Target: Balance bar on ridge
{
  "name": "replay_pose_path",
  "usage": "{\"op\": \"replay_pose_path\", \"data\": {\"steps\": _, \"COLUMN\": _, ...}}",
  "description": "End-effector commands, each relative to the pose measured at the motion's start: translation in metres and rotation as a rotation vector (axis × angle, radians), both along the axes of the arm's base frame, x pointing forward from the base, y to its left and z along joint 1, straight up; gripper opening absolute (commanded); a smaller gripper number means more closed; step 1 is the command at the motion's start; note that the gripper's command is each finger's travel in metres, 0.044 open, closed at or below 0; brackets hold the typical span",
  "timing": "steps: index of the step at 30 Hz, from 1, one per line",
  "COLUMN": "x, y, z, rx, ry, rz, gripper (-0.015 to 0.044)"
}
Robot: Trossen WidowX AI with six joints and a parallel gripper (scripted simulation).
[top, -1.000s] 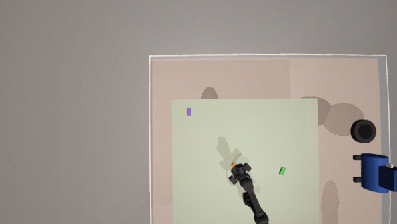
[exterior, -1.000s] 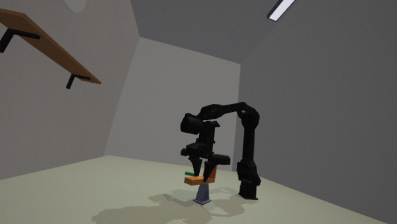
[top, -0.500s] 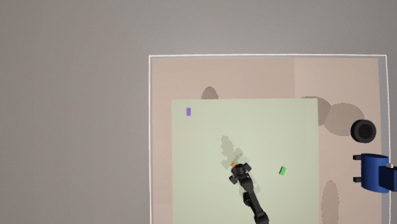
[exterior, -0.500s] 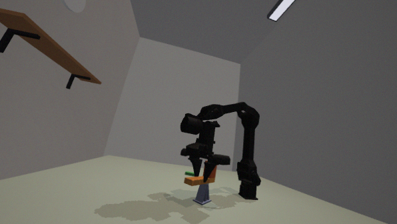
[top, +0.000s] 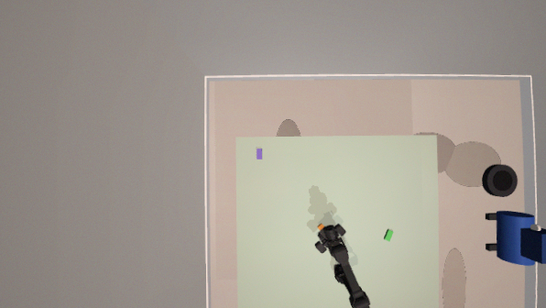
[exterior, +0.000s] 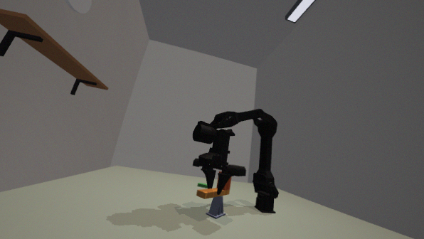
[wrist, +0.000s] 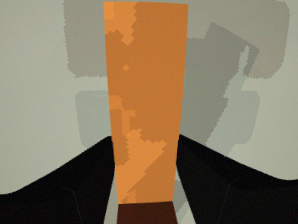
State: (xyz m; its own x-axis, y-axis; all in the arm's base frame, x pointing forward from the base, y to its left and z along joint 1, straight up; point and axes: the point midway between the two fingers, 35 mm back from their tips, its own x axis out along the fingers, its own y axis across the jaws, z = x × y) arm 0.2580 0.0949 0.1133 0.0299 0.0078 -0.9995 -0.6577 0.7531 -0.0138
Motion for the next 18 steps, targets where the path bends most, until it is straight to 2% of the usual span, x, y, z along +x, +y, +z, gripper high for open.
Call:
{"op": "replay_pose_path", "data": {"steps": 1, "x": -0.0003, "y": 0.0004, "z": -0.0022, "rx": 0.003, "ry": 0.002, "rz": -0.005, "gripper": 0.0000}}
{"op": "replay_pose_path", "data": {"steps": 18, "x": -0.0002, "y": 0.0005, "z": -0.0012, "rx": 0.003, "ry": 0.002, "rz": -0.005, "gripper": 0.0000}}
